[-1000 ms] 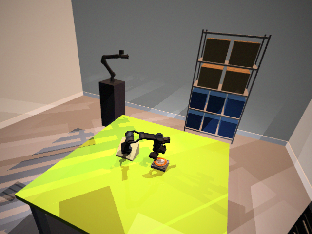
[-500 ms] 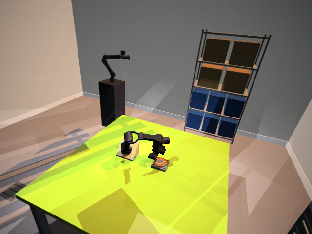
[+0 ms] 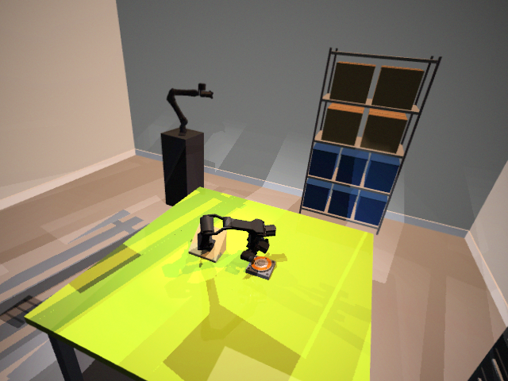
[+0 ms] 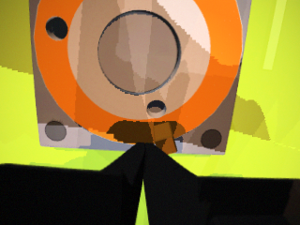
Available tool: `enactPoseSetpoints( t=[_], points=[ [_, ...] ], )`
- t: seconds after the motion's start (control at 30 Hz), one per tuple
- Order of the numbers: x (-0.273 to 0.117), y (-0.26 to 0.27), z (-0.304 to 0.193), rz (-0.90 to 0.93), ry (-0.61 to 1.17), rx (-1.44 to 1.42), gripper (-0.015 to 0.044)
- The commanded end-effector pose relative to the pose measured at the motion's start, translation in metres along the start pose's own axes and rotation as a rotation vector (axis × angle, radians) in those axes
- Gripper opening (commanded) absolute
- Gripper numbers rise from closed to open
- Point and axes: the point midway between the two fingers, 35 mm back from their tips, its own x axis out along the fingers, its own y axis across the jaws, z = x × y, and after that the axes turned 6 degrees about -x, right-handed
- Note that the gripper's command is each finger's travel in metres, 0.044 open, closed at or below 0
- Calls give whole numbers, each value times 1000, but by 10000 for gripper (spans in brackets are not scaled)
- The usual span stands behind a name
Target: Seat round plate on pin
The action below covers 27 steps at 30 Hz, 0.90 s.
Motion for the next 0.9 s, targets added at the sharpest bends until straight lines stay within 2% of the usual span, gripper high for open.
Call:
enactPoseSetpoints(
  t=[0.0, 0.87],
  points=[
    [0, -8, 1, -11, -3, 7, 0],
    [-1, -33, 15, -12, -3, 7, 0]
  ],
)
